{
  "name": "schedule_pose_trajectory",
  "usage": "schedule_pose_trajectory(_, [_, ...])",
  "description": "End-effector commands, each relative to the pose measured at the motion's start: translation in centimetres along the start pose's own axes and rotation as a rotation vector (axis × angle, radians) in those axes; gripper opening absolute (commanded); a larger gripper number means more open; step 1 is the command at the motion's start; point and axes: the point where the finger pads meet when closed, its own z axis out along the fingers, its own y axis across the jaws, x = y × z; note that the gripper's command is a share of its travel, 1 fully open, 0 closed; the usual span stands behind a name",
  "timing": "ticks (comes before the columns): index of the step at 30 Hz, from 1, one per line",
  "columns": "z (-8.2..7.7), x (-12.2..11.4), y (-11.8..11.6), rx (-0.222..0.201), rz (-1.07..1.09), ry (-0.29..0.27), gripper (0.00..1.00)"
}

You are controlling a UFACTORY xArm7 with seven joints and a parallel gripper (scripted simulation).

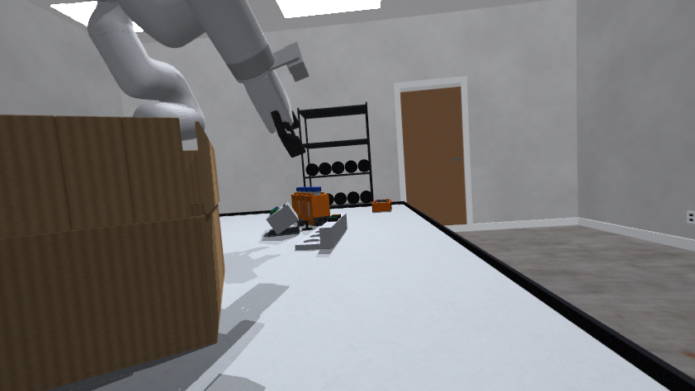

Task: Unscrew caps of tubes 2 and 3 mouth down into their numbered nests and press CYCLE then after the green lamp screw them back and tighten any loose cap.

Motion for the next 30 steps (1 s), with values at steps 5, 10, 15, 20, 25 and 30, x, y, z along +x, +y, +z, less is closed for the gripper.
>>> schedule_pose_trajectory(5, [-0.12,0.14,-0.02,-0.002,-0.003,0.002,0.46])
schedule_pose_trajectory(10, [-0.12,0.13,-0.02,-0.002,-0.003,0.002,0.46])
schedule_pose_trajectory(15, [-0.12,0.13,-0.02,-0.002,-0.003,0.002,0.46])
schedule_pose_trajectory(20, [-0.12,0.13,-0.02,-0.002,-0.003,0.002,0.46])
schedule_pose_trajectory(25, [-0.12,0.13,-0.02,-0.002,-0.003,0.002,0.46])
schedule_pose_trajectory(30, [-0.12,0.13,-0.02,-0.002,-0.003,0.002,0.46])
